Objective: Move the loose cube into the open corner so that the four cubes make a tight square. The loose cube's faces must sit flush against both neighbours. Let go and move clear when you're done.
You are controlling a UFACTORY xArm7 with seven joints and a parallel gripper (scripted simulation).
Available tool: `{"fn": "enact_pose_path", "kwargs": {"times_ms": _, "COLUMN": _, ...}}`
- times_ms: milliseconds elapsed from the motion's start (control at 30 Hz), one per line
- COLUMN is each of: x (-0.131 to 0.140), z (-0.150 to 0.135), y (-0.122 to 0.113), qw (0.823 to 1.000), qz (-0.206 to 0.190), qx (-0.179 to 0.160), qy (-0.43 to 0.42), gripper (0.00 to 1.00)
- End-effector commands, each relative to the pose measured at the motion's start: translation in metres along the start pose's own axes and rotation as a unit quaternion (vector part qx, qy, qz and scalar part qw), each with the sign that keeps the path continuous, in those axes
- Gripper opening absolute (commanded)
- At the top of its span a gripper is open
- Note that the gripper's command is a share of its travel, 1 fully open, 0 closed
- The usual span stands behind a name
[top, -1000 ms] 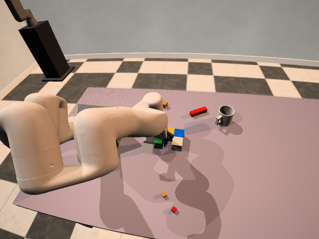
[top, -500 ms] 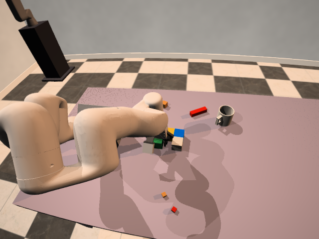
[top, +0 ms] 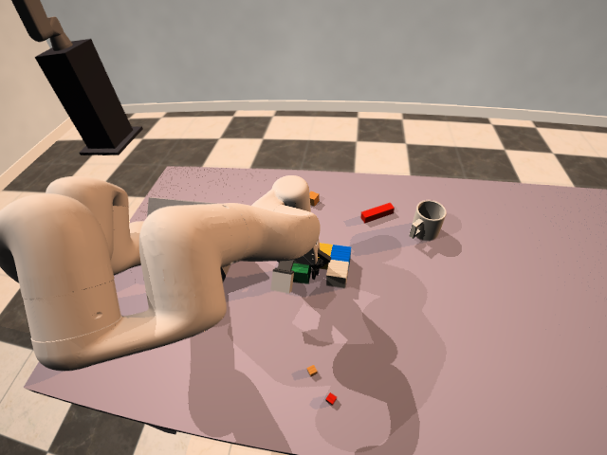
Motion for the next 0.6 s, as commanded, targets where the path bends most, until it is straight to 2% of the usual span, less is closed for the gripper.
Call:
{"fn": "enact_pose_path", "kwargs": {"times_ms": 0, "x": 0.001, "z": -0.001, "y": -0.002, "qw": 1.0, "qz": -0.001, "qx": -0.002, "qy": 0.0, "gripper": 0.8}}
{"fn": "enact_pose_path", "kwargs": {"times_ms": 267, "x": 0.001, "z": -0.001, "y": -0.008, "qw": 1.0, "qz": -0.001, "qx": -0.002, "qy": 0.0, "gripper": 0.8}}
{"fn": "enact_pose_path", "kwargs": {"times_ms": 567, "x": 0.001, "z": -0.001, "y": -0.027, "qw": 1.0, "qz": -0.001, "qx": -0.002, "qy": 0.0, "gripper": 0.8}}
Point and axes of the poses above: the point where the finger pads meet when closed, its own y axis out along the fingers, its own z axis across the jaws, x = y × z, the point moved 2 cm from there along -y, back along the fingers, and after that the axes turned 7 degrees about y, right-handed, at the moved point
